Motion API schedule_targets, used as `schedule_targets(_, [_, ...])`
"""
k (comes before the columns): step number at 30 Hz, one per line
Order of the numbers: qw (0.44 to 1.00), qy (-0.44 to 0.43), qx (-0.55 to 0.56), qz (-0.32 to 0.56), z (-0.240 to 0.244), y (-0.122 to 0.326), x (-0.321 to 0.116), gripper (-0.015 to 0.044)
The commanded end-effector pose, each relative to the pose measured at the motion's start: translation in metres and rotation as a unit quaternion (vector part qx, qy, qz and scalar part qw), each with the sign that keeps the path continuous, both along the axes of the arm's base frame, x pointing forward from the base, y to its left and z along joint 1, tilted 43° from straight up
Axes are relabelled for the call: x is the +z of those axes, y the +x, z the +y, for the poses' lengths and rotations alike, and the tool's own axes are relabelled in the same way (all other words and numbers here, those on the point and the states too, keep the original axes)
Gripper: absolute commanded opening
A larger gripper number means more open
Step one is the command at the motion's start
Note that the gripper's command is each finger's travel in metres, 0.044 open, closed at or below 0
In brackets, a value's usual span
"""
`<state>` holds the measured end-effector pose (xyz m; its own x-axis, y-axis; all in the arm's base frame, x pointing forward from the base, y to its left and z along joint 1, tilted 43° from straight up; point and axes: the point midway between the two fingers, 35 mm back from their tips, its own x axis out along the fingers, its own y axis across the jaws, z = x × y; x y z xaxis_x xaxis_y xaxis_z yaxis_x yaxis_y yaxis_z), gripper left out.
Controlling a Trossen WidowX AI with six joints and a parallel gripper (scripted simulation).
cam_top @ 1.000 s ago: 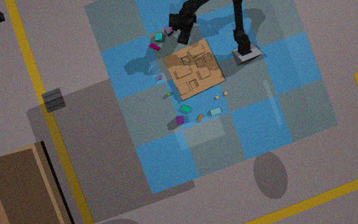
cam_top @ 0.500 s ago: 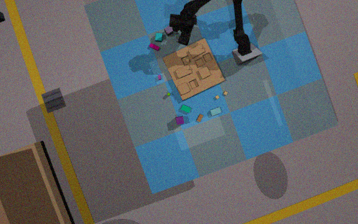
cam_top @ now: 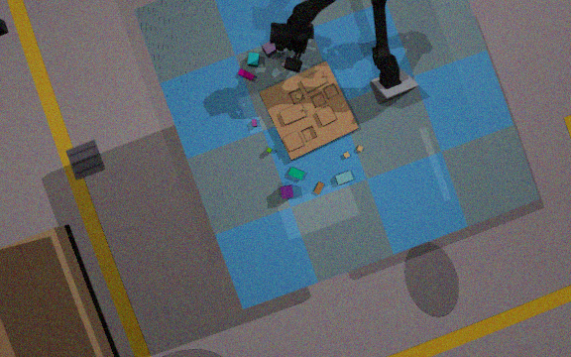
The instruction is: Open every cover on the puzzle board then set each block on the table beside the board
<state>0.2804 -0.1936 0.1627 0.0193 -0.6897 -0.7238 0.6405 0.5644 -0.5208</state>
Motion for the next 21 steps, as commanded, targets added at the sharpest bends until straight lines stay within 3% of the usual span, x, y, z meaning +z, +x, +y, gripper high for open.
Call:
schedule_targets(1, [1.000,-0.001,-0.001,-0.002,0.006,0.001,0.008,0.0440])
schedule_targets(21, [1.000,0.002,0.000,0.000,0.049,-0.002,0.051,0.0440])
